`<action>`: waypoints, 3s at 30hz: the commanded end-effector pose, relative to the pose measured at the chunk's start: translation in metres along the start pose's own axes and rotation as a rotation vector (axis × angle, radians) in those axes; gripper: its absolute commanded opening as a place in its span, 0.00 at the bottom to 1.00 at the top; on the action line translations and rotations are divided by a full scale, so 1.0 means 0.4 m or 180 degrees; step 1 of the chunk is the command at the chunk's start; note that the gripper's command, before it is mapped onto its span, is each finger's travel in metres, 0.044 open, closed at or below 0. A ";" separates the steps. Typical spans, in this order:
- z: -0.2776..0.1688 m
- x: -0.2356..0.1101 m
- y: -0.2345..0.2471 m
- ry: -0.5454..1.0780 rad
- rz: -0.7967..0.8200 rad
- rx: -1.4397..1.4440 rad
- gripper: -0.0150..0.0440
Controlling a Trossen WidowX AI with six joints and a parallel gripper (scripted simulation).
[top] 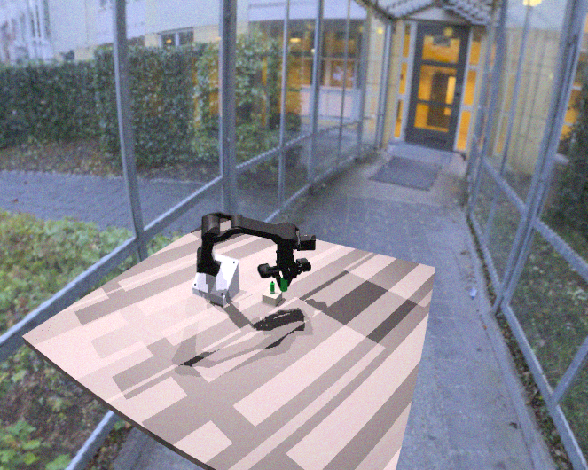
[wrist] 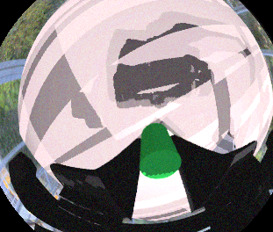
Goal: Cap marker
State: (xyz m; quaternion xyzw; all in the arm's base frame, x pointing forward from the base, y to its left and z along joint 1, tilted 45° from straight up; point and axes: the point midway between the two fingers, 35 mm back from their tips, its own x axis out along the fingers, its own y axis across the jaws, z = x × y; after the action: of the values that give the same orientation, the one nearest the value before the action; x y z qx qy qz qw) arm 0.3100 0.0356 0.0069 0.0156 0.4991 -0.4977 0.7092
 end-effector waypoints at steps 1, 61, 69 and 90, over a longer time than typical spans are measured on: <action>-0.042 -0.025 -0.012 0.0000 0.0034 0.0029 0.25; -0.156 0.087 -0.060 -0.0039 -0.0019 0.0045 0.25; -0.156 0.087 -0.061 -0.0039 -0.0019 0.0045 0.25; -0.157 0.086 -0.061 -0.0027 -0.0015 0.0065 0.79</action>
State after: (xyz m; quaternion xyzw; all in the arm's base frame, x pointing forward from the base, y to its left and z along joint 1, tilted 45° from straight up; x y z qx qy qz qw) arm 0.2493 0.0321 -0.0377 0.0196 0.4909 -0.5045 0.7100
